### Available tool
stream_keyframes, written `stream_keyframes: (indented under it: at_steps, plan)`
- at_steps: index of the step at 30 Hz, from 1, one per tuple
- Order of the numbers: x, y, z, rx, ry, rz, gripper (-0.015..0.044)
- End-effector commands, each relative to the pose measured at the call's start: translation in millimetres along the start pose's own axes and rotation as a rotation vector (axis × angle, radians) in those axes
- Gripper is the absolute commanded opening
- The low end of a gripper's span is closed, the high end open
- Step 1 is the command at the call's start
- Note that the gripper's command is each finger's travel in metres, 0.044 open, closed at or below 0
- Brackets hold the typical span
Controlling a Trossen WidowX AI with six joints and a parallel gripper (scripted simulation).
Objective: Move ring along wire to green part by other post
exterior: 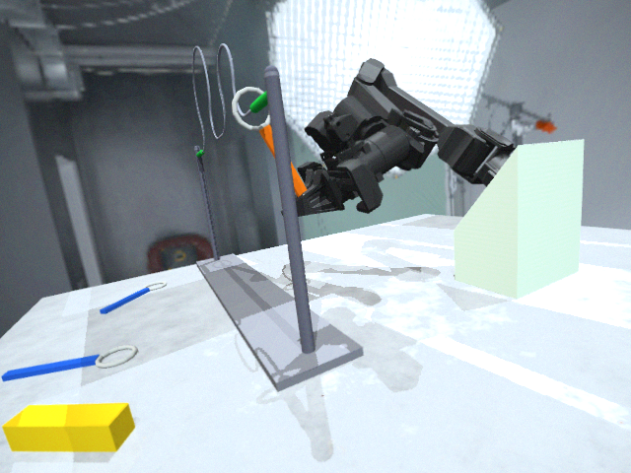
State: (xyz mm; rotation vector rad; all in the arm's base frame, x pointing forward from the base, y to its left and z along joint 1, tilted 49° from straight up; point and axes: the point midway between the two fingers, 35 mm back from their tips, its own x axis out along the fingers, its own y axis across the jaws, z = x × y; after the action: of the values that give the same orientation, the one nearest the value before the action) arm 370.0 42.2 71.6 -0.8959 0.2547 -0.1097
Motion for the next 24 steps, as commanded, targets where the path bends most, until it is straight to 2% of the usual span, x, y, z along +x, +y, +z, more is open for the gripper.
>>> stream_keyframes:
  at_steps: [1,24]
  plan:
    - [-1.2,4.4,0.2,0.004,-0.001,0.001,-0.0150]
    - [1.5,18.2,-10.0,0.004,-0.003,0.001,-0.0150]
